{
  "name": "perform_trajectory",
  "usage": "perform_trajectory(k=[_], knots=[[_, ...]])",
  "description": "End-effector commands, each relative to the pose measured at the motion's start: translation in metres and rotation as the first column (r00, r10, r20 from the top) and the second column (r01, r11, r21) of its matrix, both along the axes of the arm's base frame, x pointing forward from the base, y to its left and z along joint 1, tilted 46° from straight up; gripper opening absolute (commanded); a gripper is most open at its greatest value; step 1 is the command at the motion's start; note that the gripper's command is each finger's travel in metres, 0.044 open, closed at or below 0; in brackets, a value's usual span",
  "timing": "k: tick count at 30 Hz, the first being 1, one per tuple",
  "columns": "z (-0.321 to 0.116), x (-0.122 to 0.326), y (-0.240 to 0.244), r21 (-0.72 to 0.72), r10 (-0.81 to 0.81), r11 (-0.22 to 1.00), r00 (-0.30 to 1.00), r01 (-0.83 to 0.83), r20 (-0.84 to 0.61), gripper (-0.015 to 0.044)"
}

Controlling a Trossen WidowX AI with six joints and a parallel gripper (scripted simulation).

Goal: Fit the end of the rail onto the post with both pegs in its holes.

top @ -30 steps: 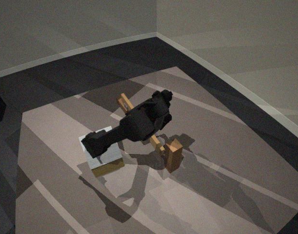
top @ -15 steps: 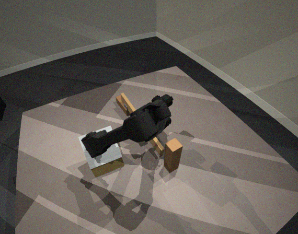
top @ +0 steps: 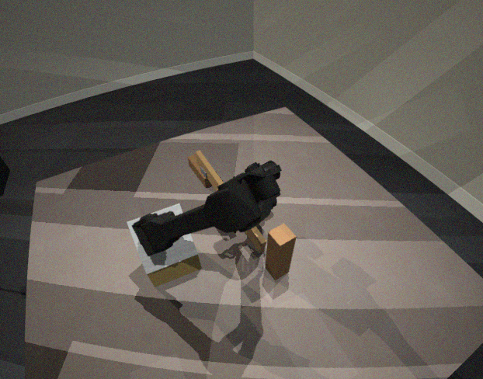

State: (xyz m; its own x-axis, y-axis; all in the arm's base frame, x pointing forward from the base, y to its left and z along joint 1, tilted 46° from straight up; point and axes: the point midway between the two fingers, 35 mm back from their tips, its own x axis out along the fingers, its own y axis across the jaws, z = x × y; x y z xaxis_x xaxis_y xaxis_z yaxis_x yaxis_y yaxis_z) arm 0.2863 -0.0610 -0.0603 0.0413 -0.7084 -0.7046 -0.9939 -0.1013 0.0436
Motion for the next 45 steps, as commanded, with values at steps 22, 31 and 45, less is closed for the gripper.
perform_trajectory(k=[22, 31, 45], knots=[[-0.0036, -0.0028, -0.0037, -0.005, 0.003, 1.0, 1.0, -0.003, -0.009, 0.0006], [-0.0036, -0.0028, -0.0037, -0.005, 0.003, 1.0, 1.0, -0.003, -0.009, 0.0], [-0.0001, -0.0027, 0.0005, -0.005, 0.003, 1.0, 1.0, -0.003, -0.008, 0.0]])
